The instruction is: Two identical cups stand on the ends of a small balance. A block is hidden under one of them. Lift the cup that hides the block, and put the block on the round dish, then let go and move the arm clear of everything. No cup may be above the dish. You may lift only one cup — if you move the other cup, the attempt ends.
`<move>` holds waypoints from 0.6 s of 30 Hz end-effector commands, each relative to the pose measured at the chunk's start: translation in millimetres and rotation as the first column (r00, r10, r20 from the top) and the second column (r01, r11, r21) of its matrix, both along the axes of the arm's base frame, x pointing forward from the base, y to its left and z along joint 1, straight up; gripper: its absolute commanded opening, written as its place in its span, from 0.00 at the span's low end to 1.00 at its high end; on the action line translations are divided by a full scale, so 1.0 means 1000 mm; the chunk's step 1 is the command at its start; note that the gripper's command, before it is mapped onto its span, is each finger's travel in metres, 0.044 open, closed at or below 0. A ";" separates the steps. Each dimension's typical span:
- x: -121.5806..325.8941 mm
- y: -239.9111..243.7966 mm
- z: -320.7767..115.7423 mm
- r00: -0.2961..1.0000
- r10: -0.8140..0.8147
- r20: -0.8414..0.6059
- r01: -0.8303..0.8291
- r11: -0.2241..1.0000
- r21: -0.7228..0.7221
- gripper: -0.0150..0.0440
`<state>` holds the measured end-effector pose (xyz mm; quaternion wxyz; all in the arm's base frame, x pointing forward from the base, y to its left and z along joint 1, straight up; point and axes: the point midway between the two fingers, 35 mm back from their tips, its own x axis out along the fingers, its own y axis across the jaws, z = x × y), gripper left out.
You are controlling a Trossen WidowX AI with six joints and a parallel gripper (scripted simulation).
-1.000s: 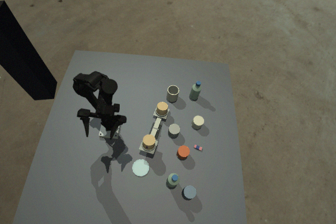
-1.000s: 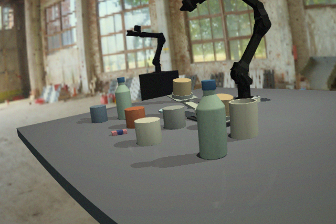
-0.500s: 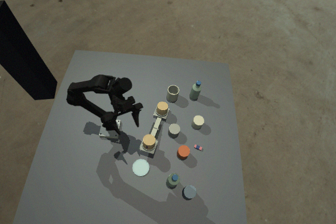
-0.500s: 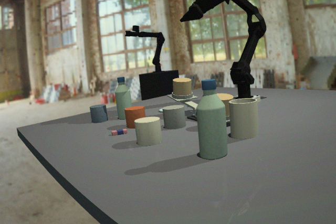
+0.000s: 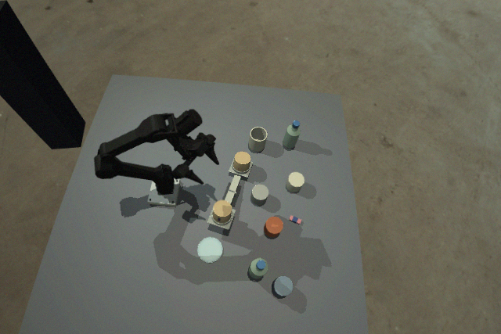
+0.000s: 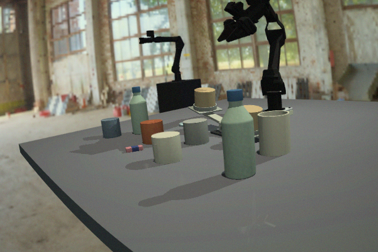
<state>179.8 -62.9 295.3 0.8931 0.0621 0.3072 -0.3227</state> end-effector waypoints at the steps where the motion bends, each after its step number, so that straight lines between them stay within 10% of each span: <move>1: 0.000 0.026 -0.023 0.995 0.095 -0.019 -0.093 0.993 0.071 1.00; 18: 0.008 0.076 -0.058 0.912 0.352 -0.209 -0.336 0.935 0.113 1.00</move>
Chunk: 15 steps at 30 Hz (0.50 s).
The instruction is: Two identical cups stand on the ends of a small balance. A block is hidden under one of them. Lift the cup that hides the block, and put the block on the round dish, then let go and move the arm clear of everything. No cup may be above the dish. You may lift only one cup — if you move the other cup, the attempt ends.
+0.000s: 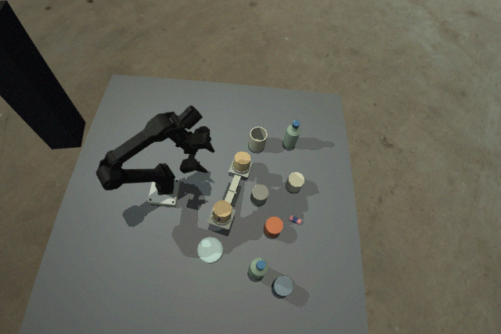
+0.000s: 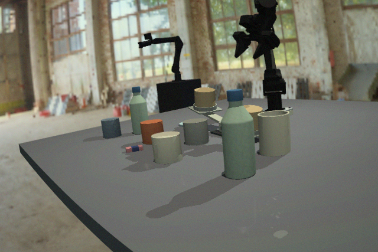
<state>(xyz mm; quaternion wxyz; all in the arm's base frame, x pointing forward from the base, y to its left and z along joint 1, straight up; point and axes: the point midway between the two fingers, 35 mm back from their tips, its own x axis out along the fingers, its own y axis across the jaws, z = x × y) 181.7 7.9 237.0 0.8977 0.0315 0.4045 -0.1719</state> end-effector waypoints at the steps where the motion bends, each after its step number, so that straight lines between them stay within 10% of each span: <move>1: 0.009 0.007 0.000 0.995 0.076 -0.071 -0.079 0.996 -0.040 1.00; 15: 0.052 0.031 -0.013 0.855 0.360 -0.373 -0.426 0.898 -0.111 1.00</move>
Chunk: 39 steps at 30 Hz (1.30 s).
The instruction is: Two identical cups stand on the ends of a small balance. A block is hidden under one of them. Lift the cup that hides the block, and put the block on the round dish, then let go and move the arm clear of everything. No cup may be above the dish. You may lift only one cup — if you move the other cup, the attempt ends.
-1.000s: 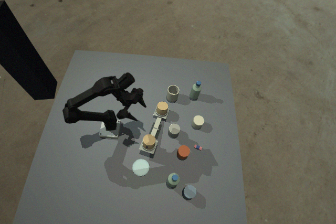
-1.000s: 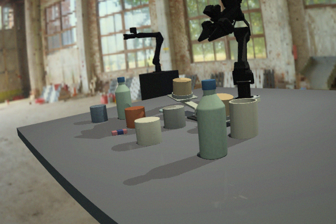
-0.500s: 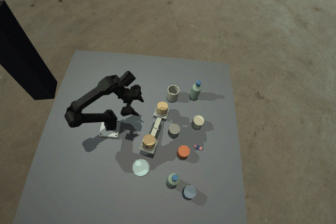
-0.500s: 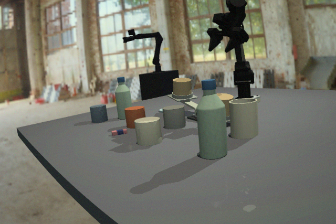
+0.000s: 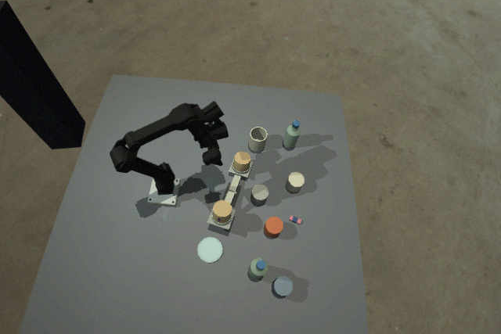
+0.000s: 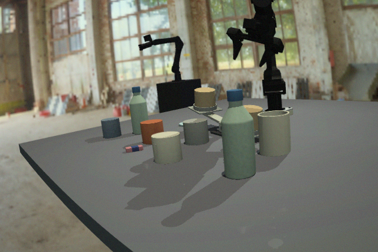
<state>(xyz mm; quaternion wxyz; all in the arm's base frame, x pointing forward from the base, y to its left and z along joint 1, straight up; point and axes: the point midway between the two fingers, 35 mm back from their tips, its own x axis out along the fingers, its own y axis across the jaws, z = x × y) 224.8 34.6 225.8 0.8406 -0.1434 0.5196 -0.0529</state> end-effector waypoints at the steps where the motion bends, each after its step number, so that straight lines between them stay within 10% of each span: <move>1: 0.012 0.006 -0.003 0.993 0.093 -0.069 -0.094 0.995 -0.018 1.00; 39: 0.115 0.040 -0.086 0.444 0.787 -0.429 -0.796 0.566 0.213 1.00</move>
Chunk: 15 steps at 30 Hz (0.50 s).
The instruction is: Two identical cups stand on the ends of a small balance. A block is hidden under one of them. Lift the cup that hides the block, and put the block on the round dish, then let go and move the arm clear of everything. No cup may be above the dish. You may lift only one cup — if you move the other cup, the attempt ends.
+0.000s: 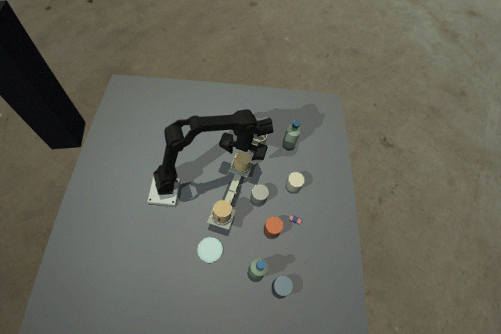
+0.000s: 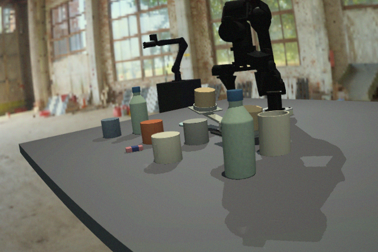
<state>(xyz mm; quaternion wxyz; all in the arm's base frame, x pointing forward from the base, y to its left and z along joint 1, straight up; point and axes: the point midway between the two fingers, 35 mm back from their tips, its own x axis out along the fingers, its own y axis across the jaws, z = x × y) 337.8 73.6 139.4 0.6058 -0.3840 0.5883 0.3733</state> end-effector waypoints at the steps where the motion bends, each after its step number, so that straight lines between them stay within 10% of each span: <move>1: 0.002 0.001 -0.004 1.000 0.008 0.010 -0.008 1.000 0.010 1.00; 15: 0.004 0.002 -0.025 1.000 0.008 0.010 -0.008 1.000 0.010 1.00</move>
